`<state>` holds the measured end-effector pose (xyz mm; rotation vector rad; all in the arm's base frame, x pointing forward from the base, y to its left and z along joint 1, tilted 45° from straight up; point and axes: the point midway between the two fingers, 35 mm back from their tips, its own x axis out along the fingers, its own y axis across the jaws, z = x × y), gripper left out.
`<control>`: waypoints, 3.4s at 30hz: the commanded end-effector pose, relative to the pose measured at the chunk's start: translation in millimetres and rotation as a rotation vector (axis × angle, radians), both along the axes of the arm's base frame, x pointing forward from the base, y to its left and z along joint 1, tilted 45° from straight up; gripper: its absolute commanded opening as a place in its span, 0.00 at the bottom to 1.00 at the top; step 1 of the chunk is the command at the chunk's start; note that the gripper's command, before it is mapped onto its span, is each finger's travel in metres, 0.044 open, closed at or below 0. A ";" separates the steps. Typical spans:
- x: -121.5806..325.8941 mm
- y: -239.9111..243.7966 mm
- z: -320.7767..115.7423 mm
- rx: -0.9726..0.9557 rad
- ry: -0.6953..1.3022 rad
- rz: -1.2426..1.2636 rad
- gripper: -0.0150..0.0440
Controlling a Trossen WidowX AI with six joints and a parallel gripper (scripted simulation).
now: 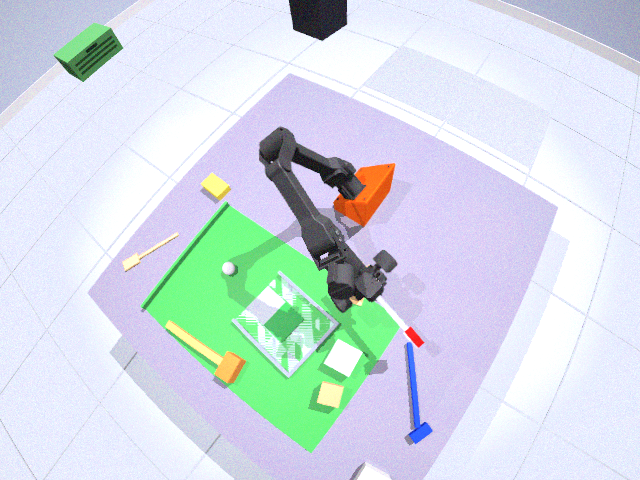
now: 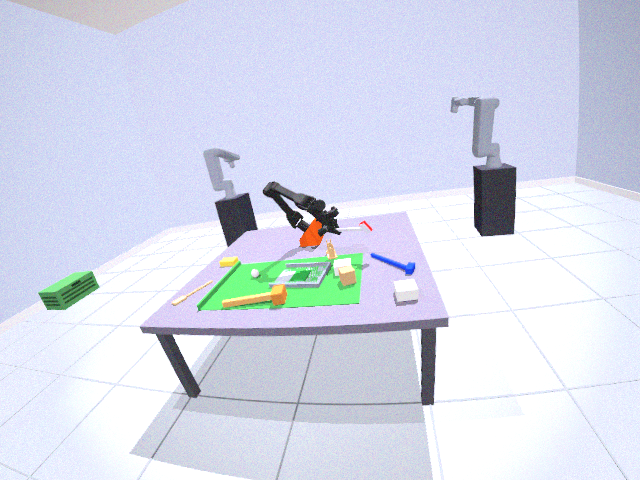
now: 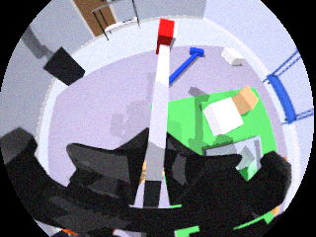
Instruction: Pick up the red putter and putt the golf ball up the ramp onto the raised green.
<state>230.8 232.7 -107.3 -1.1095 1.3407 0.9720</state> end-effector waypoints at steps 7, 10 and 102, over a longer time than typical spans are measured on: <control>44.1 -5.3 36.9 0.189 -0.127 -0.449 0.25; 57.2 -9.5 48.2 0.248 -0.159 -0.585 0.25; 136.0 -295.9 358.9 2.575 0.586 -2.460 0.25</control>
